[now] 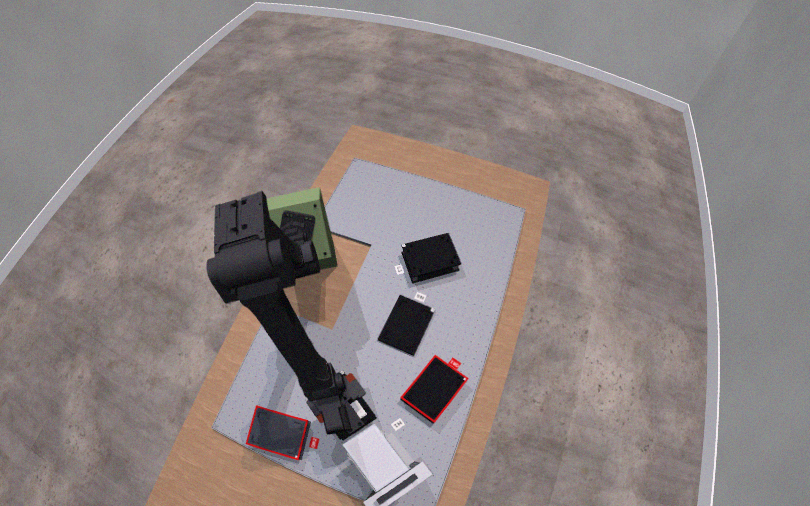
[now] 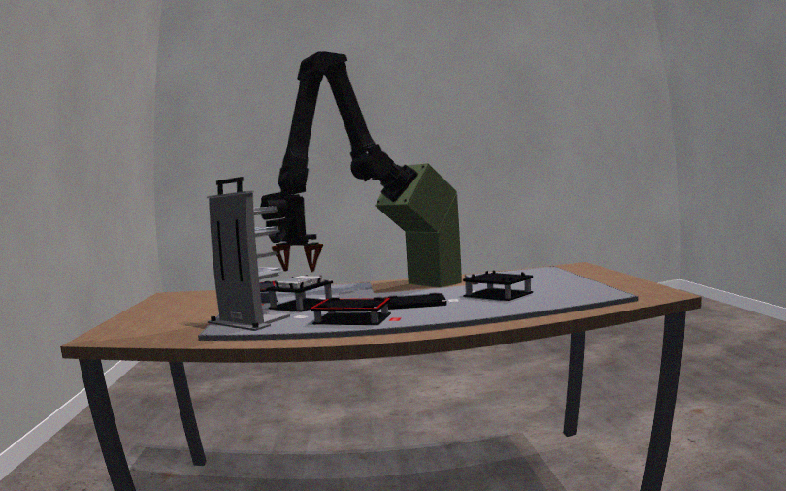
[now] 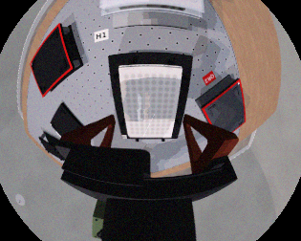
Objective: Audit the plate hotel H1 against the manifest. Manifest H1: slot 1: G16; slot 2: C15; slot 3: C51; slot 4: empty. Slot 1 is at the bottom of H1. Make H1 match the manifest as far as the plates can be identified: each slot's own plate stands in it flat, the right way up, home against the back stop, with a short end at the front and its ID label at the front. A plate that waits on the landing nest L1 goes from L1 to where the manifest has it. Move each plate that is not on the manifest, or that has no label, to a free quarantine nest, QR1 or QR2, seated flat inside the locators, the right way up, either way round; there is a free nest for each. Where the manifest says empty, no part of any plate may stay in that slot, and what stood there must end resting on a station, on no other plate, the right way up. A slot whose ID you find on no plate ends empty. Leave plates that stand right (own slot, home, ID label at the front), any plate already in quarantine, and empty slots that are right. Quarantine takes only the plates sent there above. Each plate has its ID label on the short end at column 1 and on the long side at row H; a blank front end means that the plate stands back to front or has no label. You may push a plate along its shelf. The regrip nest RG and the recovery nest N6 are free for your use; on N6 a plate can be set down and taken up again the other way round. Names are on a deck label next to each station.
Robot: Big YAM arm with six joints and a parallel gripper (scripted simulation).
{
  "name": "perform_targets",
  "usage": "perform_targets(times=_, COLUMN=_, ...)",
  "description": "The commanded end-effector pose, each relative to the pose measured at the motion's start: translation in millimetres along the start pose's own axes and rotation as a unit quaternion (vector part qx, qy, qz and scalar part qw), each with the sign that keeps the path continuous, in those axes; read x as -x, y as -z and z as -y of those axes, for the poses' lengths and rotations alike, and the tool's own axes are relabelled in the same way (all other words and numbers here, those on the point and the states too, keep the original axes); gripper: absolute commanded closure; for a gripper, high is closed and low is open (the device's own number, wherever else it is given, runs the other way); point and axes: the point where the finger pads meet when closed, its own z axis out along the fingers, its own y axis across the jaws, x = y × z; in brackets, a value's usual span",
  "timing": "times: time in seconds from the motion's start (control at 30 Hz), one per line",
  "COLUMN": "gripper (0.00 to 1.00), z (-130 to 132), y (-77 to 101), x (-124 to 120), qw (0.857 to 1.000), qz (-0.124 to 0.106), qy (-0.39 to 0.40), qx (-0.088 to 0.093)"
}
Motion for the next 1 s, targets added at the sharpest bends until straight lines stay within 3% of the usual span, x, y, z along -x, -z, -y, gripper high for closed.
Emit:
perform_targets(times=0.0, gripper=0.00, z=11, y=-4.5, x=14, qw=1.000, qz=0.013, qy=-0.011, qx=-0.009)
perform_targets(times=0.77, gripper=0.00, z=10, y=-33.7, x=11, qw=1.000, qz=0.010, qy=-0.006, qx=-0.008)
perform_targets(times=0.97, gripper=0.00, z=4, y=-32.6, x=8, qw=1.000, qz=0.009, qy=-0.003, qx=-0.004)
